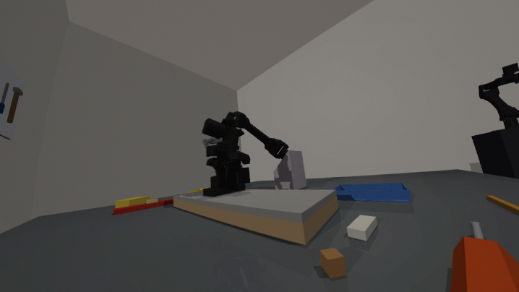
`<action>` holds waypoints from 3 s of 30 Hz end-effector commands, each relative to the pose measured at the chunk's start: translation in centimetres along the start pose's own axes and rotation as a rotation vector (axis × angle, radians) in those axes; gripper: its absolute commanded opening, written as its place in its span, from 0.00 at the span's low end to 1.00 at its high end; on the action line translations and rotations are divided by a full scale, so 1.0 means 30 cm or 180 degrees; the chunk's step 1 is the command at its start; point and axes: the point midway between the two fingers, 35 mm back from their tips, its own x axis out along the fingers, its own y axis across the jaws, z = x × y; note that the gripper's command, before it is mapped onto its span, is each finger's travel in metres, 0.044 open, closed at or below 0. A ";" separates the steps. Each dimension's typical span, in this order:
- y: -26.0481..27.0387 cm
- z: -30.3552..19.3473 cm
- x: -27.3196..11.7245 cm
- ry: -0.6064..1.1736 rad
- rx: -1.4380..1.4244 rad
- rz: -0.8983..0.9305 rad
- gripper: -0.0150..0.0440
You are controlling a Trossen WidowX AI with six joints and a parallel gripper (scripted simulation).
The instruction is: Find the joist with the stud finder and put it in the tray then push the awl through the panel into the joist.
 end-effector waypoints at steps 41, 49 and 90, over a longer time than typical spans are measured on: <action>0.334 -0.001 -0.001 -0.0003 0.0001 0.0015 0.25; 0.395 -0.001 -0.002 -0.0004 0.0002 0.0017 0.25; 0.703 0.000 -0.008 -0.0007 0.0010 0.0032 0.25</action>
